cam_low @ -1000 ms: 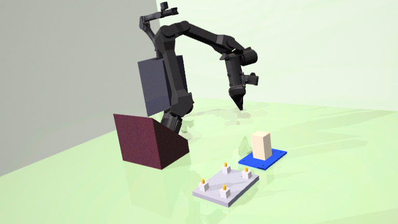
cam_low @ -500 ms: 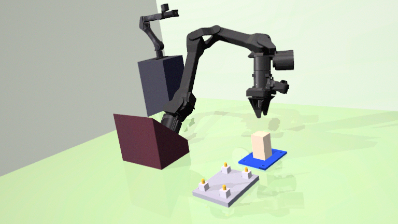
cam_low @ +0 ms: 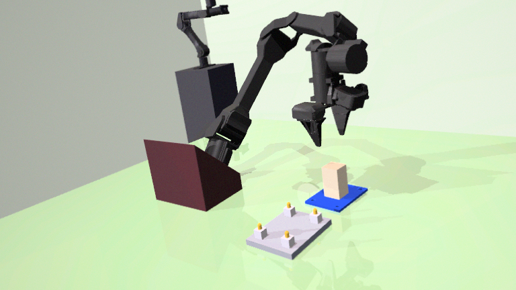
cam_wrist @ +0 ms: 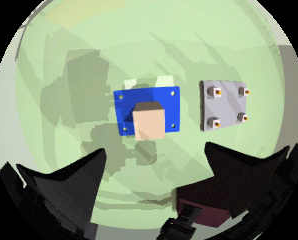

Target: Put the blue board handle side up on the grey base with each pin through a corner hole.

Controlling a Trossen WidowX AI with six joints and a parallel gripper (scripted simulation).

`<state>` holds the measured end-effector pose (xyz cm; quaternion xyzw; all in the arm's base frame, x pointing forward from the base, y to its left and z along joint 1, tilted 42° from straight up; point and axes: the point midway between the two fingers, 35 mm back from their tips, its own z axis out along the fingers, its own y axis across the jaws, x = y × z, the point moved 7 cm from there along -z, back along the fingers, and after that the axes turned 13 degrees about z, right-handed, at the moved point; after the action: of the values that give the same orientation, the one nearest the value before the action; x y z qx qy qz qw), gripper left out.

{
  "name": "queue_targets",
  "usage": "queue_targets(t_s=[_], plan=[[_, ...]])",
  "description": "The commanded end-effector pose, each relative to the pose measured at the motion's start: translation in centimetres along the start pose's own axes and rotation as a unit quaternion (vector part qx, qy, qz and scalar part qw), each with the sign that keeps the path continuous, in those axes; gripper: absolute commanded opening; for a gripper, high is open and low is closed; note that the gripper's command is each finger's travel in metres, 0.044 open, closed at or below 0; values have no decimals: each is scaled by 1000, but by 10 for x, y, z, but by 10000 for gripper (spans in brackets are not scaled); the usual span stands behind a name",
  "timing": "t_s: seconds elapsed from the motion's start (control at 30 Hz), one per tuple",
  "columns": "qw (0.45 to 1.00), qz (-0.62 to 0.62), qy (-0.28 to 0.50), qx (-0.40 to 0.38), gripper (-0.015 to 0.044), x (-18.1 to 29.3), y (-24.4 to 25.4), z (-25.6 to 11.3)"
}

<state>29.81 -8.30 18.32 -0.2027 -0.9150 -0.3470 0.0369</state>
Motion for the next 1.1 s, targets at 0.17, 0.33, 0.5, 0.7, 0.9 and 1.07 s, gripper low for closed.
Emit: queue_targets(t_s=[0.17, 0.33, 0.5, 0.7, 0.9, 1.07], plan=[[1000, -7, 0, -9, 440, 0, 1, 32], [1000, -7, 0, -10, 440, 0, 1, 47], [1000, -7, 0, -9, 440, -1, 1, 52], [1000, -8, -1, -9, 440, -2, 2, 62], [1000, -8, -1, -9, 440, -2, 2, 72], [1000, -8, -1, -9, 440, -2, 2, 80]])
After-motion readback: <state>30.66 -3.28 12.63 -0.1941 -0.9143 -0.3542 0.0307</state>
